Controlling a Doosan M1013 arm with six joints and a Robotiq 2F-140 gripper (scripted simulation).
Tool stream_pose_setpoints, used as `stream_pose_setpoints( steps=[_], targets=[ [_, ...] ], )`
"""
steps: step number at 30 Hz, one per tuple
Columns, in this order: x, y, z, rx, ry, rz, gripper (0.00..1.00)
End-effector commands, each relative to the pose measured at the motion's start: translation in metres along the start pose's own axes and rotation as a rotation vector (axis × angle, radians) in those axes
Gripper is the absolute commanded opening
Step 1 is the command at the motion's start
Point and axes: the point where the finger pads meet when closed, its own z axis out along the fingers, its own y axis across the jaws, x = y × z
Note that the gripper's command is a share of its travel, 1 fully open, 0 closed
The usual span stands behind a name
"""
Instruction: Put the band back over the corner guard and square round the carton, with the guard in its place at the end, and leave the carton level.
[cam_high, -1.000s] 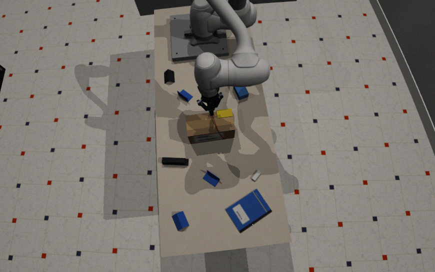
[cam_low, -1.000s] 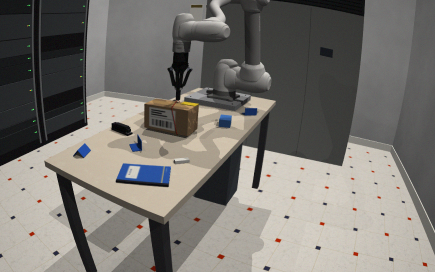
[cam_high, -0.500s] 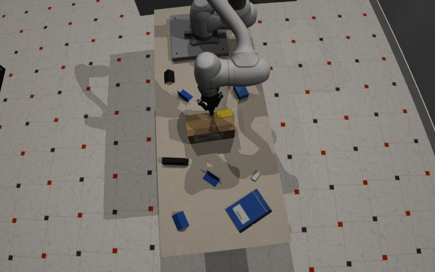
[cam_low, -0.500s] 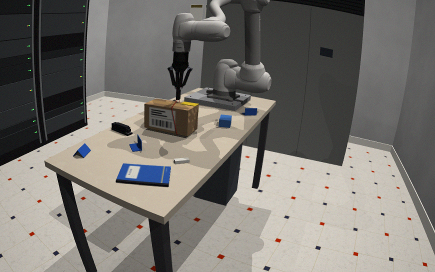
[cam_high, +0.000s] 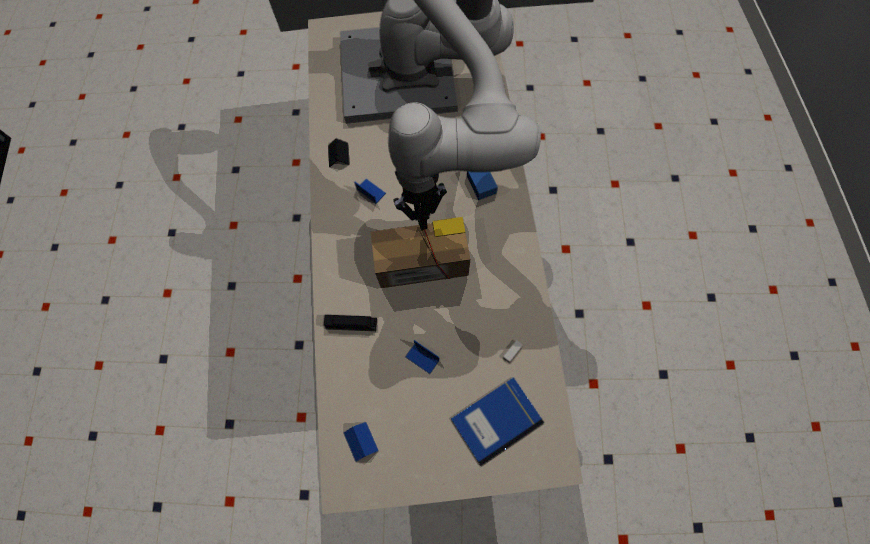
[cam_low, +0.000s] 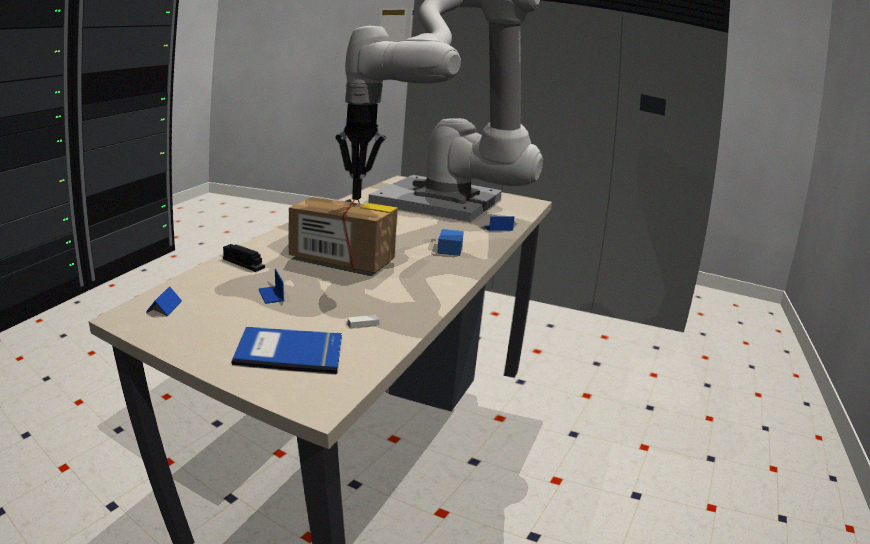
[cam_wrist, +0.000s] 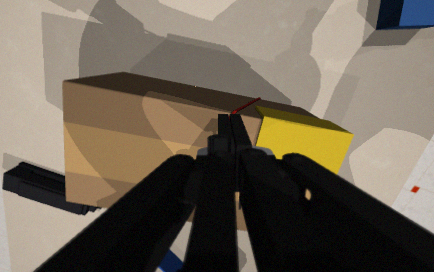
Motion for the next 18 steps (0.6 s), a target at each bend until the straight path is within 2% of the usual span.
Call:
stream_pose_setpoints(
  steps=[1,18],
  targets=[
    [0.004,0.003,-0.001,-0.007,0.0,-0.001,0.1],
    [0.02,0.005,-0.001,-0.005,-0.004,-0.002,0.1]
  ],
)
